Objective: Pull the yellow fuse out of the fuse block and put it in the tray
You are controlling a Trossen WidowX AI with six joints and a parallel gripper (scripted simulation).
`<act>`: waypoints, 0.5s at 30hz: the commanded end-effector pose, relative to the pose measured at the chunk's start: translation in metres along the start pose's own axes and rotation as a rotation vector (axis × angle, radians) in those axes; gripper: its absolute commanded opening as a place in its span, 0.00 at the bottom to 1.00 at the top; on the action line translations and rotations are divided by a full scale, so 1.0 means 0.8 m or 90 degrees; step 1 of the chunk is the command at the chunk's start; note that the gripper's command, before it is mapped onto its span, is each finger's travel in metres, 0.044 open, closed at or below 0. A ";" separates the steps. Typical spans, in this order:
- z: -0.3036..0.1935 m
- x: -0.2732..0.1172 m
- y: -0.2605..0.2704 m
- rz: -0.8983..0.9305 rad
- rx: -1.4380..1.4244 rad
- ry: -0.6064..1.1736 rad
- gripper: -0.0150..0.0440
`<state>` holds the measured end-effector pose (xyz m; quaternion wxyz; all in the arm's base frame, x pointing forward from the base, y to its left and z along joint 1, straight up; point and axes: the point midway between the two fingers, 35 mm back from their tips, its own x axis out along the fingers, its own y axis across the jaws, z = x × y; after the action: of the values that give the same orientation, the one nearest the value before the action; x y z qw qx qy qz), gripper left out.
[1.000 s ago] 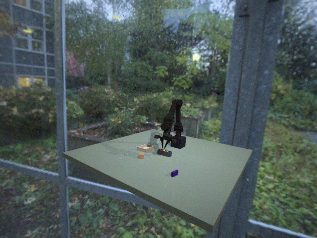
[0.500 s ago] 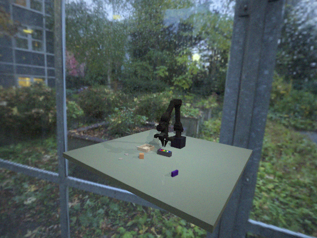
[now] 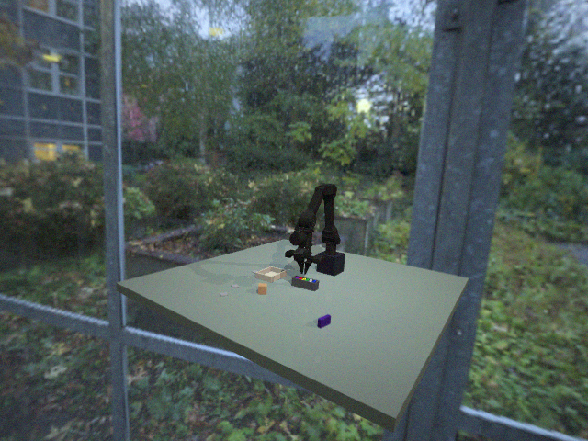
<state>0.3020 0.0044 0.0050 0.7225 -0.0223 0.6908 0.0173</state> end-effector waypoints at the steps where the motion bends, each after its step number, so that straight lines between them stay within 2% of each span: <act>1: -0.004 0.009 0.001 0.003 0.002 0.008 0.36; 15: -0.005 0.026 0.001 0.003 0.002 0.009 0.36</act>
<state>0.3026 0.0043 -0.0095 0.7227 -0.0220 0.6906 0.0170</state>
